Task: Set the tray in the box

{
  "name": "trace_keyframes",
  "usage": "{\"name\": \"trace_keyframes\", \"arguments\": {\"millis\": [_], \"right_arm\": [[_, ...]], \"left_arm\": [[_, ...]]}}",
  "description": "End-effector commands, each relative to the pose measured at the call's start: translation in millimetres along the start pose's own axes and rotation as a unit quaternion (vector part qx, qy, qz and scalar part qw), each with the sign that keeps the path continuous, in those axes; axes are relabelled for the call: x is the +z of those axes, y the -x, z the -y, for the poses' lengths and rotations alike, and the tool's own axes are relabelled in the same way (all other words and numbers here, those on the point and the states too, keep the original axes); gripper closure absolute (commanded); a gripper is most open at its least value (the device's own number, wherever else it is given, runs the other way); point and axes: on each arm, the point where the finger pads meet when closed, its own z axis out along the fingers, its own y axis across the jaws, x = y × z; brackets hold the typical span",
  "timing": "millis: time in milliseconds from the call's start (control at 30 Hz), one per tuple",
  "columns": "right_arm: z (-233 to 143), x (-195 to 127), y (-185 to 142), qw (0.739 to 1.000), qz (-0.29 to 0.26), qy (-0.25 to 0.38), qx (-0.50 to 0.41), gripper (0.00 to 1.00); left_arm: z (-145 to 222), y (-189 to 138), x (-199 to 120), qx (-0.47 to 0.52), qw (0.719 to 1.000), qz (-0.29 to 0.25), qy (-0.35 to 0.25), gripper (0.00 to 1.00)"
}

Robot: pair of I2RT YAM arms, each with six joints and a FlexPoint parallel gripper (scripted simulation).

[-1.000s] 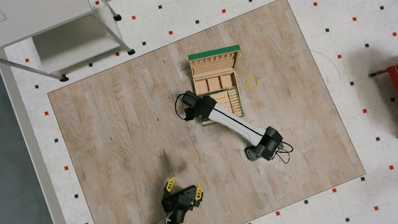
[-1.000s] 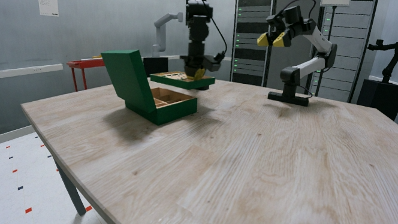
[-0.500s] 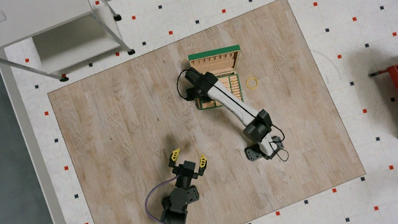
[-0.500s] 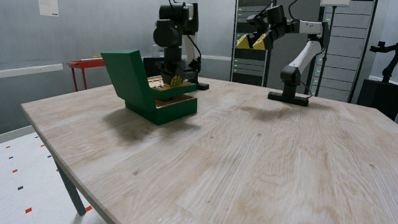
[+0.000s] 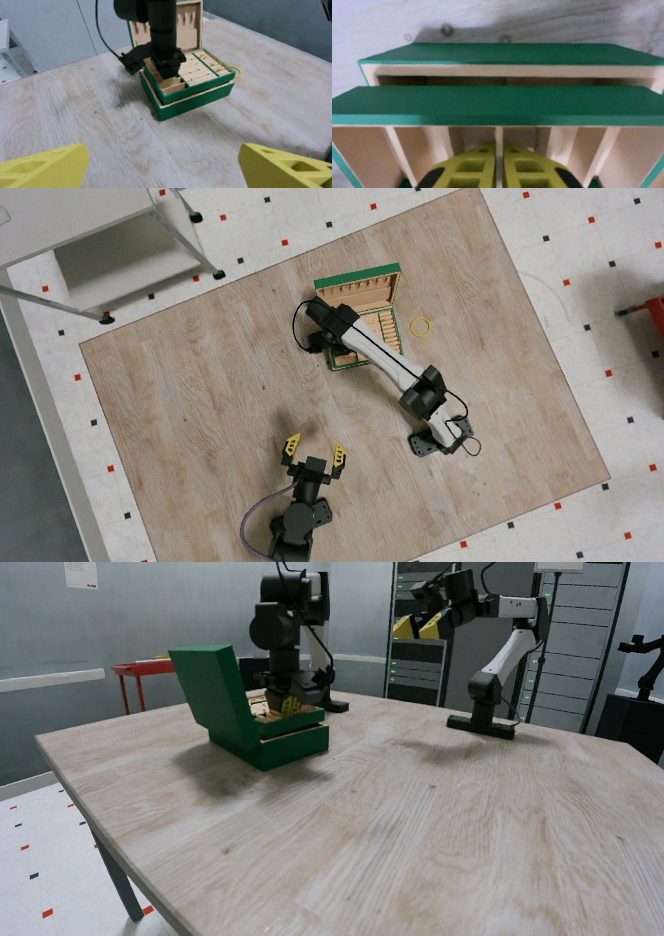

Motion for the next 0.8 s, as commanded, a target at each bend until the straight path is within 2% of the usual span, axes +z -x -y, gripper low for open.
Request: {"name": "trace_keyframes", "arguments": {"millis": [0, 333, 467, 767], "right_arm": [[10, -24, 0, 1.000, 0.012, -0.025, -0.001, 1.00], [11, -18, 2, 1.000, 0.004, -0.014, -0.002, 1.00], [16, -37, 5, 0.998, 0.027, -0.054, -0.005, 1.00], [15, -36, 4, 0.998, 0.025, -0.050, -0.004, 1.00]], "left_arm": [[-1, 6, 1, 0.003, 1.000, 0.010, 0.000, 0.00], [-1, 7, 1, 0.003, 1.000, 0.011, 0.000, 0.00], [-1, 7, 1, 0.003, 1.000, 0.011, 0.000, 0.00], [-1, 8, 0, 0.001, 1.000, 0.014, 0.001, 0.00]]}}
